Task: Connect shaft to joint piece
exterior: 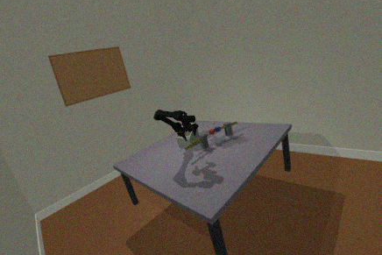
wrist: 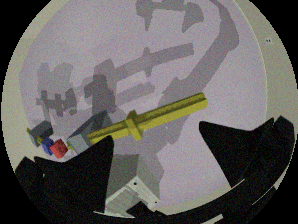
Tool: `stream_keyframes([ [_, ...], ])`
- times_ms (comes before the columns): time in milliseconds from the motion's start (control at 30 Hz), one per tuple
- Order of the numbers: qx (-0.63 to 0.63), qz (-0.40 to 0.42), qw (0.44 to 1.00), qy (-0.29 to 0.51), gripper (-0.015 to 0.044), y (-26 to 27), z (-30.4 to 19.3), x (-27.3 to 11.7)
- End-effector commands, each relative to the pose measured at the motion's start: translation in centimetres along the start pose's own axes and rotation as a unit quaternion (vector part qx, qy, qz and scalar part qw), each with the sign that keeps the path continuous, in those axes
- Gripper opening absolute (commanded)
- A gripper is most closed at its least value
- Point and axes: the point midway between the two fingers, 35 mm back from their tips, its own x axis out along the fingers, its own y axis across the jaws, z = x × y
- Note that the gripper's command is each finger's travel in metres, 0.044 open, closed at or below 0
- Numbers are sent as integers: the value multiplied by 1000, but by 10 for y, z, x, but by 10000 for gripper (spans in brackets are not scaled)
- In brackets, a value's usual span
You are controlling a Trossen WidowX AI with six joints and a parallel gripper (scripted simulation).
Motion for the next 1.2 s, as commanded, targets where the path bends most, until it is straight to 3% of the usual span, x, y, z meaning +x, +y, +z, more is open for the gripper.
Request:
stream_keyframes([
  [0,-66,-25,998,-4,440,-24,2,-6],
  [367,-111,-45,993,1,440,-40,1,-8],
  [767,91,-42,995,-10,440,-42,3,10],
  [1167,292,-38,956,-19,440,-44,4,29],
])
